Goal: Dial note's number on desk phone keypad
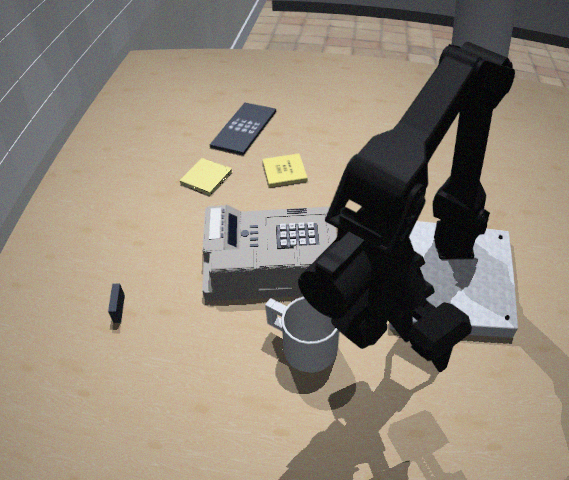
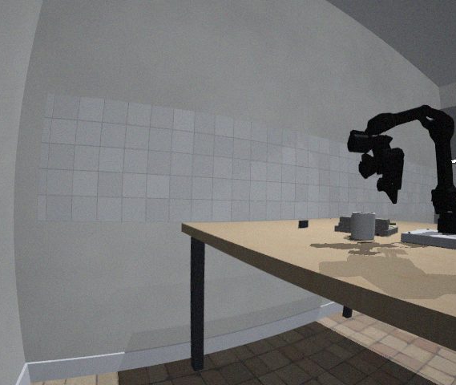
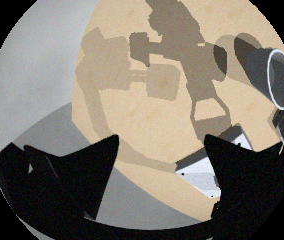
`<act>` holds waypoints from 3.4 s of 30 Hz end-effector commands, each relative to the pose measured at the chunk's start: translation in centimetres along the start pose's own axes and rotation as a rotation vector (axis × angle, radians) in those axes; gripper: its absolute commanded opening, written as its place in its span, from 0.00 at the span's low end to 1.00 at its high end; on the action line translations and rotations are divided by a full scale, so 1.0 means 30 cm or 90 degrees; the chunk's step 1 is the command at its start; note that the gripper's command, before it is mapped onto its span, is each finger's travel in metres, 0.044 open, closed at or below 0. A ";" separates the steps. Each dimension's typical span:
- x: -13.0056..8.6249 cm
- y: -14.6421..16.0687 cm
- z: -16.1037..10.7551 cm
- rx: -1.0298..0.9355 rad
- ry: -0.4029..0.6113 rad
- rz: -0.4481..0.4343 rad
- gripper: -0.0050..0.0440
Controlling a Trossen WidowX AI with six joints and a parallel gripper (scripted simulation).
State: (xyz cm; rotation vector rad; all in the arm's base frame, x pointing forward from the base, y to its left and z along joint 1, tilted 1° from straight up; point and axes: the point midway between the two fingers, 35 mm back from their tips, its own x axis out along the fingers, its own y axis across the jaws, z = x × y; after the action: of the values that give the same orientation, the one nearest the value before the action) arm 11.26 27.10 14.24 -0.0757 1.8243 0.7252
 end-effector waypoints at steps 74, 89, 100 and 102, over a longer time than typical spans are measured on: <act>-0.428 -1.662 -0.235 0.263 -0.190 -0.266 1.00; -0.488 -1.762 -0.198 0.263 -0.190 -0.266 1.00; -0.496 -1.777 -0.192 0.263 -0.190 -0.266 1.00; -0.496 -1.777 -0.192 0.263 -0.190 -0.266 1.00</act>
State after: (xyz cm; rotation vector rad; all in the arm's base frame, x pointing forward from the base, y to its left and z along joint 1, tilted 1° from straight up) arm 32.84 -23.12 5.02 -0.0631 1.5627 0.0570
